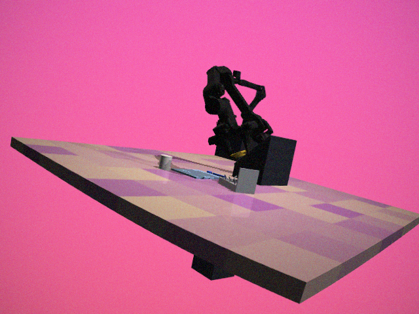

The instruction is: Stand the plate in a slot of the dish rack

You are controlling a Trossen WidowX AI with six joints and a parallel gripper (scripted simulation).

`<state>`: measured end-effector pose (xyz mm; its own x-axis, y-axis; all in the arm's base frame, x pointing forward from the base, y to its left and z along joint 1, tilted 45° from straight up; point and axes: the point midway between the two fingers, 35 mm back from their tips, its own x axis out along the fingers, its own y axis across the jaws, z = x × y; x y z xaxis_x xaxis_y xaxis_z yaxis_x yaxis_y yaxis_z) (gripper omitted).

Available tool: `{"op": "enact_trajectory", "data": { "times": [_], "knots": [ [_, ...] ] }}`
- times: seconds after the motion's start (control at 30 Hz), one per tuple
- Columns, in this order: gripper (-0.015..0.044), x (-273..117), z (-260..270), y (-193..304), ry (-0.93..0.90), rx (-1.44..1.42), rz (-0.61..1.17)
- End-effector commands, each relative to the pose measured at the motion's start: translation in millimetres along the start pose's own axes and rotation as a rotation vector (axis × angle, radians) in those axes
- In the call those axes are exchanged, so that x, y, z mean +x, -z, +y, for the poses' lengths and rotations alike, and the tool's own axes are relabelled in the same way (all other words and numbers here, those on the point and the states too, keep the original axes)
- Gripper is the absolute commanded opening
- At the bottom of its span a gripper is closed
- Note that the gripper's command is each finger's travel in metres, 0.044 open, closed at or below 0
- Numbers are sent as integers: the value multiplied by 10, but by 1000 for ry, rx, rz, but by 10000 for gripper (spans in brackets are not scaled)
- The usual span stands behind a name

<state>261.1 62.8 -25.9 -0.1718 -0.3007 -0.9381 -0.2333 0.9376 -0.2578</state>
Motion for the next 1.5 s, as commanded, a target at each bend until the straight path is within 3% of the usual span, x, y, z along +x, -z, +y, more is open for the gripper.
{"op": "enact_trajectory", "data": {
  "times": [0.0, 0.67, 1.47],
  "knots": [
    [0, 82, 1, -12, -84, -90, -10],
    [0, 350, -76, -73, -374, -465, -204],
    [0, 468, -264, -150, -472, -888, -694]
  ]
}}
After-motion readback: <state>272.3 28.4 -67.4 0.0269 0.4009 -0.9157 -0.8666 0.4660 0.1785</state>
